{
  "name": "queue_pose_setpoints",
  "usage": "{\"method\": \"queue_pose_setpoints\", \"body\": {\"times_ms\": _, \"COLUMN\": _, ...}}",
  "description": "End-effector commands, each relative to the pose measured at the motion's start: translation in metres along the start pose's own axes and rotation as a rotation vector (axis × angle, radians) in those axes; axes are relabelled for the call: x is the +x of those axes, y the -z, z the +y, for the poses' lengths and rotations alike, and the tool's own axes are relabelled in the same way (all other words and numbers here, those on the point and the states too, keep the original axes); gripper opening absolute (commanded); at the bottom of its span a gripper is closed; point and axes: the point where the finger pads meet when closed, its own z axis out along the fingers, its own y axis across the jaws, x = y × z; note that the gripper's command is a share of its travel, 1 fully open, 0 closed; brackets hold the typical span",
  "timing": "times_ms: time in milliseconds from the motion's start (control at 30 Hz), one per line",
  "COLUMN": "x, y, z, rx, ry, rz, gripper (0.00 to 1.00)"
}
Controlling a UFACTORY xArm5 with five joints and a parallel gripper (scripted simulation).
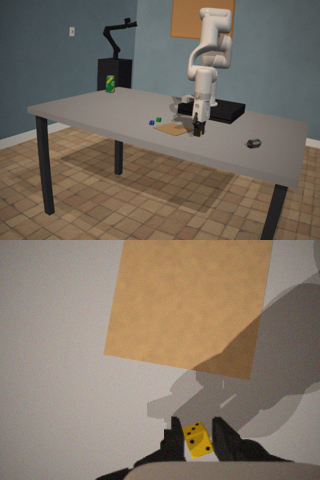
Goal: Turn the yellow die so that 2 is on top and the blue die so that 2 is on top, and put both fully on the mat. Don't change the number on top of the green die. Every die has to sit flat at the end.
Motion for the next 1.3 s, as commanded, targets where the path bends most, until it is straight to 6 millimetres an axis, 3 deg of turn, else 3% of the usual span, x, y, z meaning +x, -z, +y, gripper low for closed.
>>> {"method": "queue_pose_setpoints", "body": {"times_ms": 0, "x": -0.0005, "y": 0.0010, "z": -0.0013, "rx": 0.003, "ry": 0.000, "rz": -0.001, "gripper": 0.36}}
{"method": "queue_pose_setpoints", "body": {"times_ms": 867, "x": -0.0005, "y": 0.0010, "z": -0.0013, "rx": 0.003, "ry": 0.000, "rz": -0.001, "gripper": 0.36}}
{"method": "queue_pose_setpoints", "body": {"times_ms": 900, "x": -0.0005, "y": 0.0010, "z": -0.0013, "rx": 0.003, "ry": 0.000, "rz": -0.001, "gripper": 0.15}}
{"method": "queue_pose_setpoints", "body": {"times_ms": 1267, "x": -0.0005, "y": 0.0010, "z": -0.0013, "rx": 0.003, "ry": 0.000, "rz": -0.001, "gripper": 0.15}}
